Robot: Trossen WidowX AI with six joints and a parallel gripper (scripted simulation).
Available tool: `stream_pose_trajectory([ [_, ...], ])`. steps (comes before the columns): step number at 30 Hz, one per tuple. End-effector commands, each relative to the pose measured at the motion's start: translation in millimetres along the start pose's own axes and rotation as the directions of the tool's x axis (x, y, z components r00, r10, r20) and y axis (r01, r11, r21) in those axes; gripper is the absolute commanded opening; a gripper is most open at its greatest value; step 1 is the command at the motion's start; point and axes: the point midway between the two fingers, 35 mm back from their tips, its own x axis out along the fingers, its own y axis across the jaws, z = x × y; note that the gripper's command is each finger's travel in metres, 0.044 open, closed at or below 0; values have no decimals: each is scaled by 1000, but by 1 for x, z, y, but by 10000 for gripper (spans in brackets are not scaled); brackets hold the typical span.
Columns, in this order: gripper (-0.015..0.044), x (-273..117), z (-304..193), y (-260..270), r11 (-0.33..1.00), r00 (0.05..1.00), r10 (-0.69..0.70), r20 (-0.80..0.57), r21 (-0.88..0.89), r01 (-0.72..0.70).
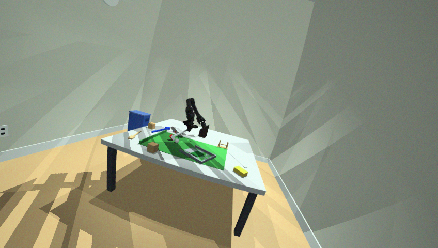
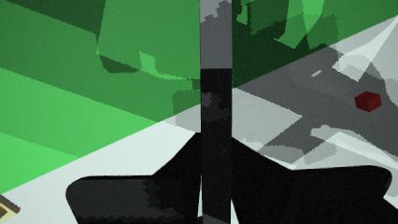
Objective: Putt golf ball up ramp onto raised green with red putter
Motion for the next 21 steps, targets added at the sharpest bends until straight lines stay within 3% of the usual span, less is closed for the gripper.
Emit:
stream_pose_trajectory([
  [1, 0, 1, 1, -15, 1000, 1000, -1, 8, 3, 1],
  [11, 0, 2, 1, -17, 1000, 1000, -1, 4, 8, 1],
  [21, 0, 1, 2, 108, 1000, 1000, 6, 7, 5, -7],
])
